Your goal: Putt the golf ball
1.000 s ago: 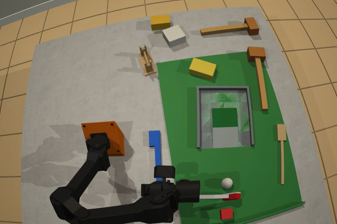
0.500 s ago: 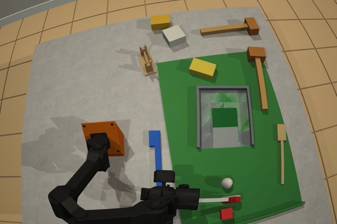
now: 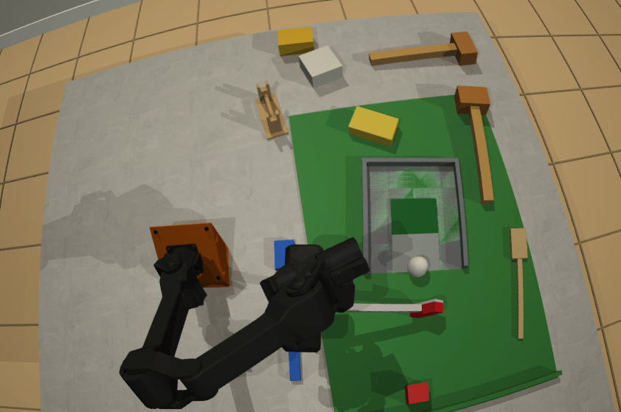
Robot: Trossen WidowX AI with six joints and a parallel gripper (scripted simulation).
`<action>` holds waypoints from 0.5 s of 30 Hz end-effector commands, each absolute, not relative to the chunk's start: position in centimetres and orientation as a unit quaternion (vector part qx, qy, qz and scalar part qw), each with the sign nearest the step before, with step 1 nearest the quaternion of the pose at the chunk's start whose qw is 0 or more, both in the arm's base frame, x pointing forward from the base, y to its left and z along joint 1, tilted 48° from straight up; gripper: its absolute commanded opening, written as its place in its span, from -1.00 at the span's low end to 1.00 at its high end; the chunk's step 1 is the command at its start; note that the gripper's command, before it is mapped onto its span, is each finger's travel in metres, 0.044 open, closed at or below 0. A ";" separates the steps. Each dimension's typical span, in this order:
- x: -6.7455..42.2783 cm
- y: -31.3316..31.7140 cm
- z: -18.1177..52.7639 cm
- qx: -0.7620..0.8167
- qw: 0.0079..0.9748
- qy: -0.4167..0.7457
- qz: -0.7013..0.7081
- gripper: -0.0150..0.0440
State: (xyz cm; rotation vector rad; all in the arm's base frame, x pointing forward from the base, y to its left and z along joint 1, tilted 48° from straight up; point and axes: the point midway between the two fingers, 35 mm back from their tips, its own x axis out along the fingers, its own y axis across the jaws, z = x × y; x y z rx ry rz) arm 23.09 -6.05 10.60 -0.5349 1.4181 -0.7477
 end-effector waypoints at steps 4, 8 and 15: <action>23.3 -4.4 11.8 -0.234 0.665 0.626 -0.333 -0.49; 23.3 -2.9 13.2 -0.233 0.665 0.626 -0.333 -0.49; 23.2 -2.4 13.8 -0.235 0.665 0.626 -0.332 -0.49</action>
